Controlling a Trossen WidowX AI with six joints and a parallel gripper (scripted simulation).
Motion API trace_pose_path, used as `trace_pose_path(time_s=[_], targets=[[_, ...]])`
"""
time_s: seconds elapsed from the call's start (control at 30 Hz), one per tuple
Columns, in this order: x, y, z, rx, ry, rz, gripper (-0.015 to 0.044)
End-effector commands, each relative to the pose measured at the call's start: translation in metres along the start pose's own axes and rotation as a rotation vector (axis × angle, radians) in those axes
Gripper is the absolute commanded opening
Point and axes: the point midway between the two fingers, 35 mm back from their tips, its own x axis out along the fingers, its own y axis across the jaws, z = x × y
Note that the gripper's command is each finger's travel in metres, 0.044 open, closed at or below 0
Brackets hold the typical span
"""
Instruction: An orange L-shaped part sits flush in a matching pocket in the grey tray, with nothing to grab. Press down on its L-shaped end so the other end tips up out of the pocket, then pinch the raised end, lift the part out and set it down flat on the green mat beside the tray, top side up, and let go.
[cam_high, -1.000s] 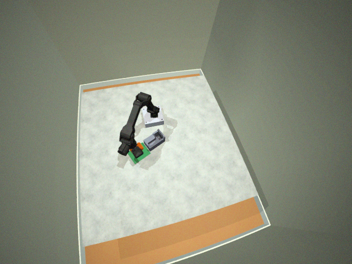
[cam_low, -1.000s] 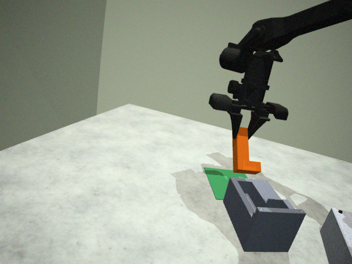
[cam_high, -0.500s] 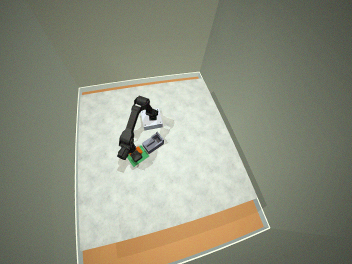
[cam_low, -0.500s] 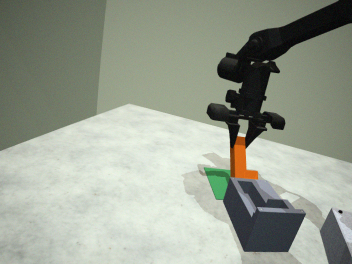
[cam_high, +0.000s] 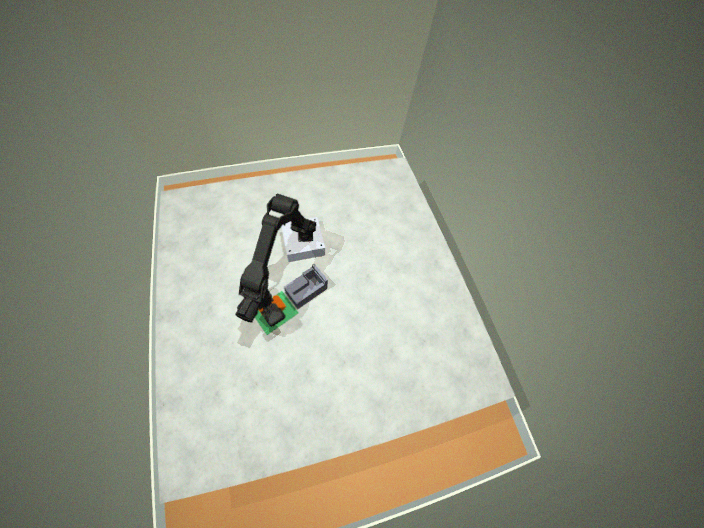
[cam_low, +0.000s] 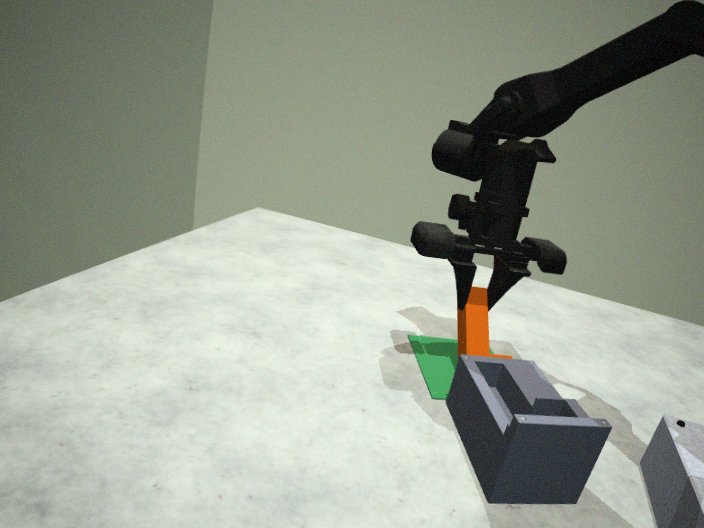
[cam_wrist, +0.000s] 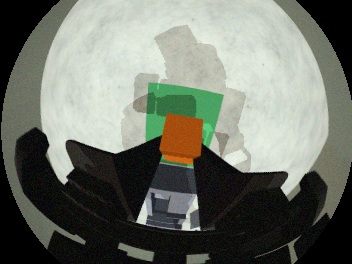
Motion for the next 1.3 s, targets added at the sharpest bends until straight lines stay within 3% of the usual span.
trace_pose_path(time_s=[0.0, 0.1, 0.43, 0.6, 0.77, 1.27], targets=[[0.001, 0.000, 0.000, -0.004, 0.001, 0.004, 0.0000], [0.000, 0.000, 0.000, 0.000, 0.000, 0.000, 0.0000], [-0.002, 0.000, 0.000, 0.000, 0.000, 0.000, 0.0263], [-0.045, 0.002, 0.003, -0.002, 0.000, 0.002, 0.0394], [-0.086, 0.000, 0.000, -0.004, 0.001, 0.004, 0.0400], [-0.083, 0.001, 0.002, 0.000, -0.012, 0.007, 0.0400]])
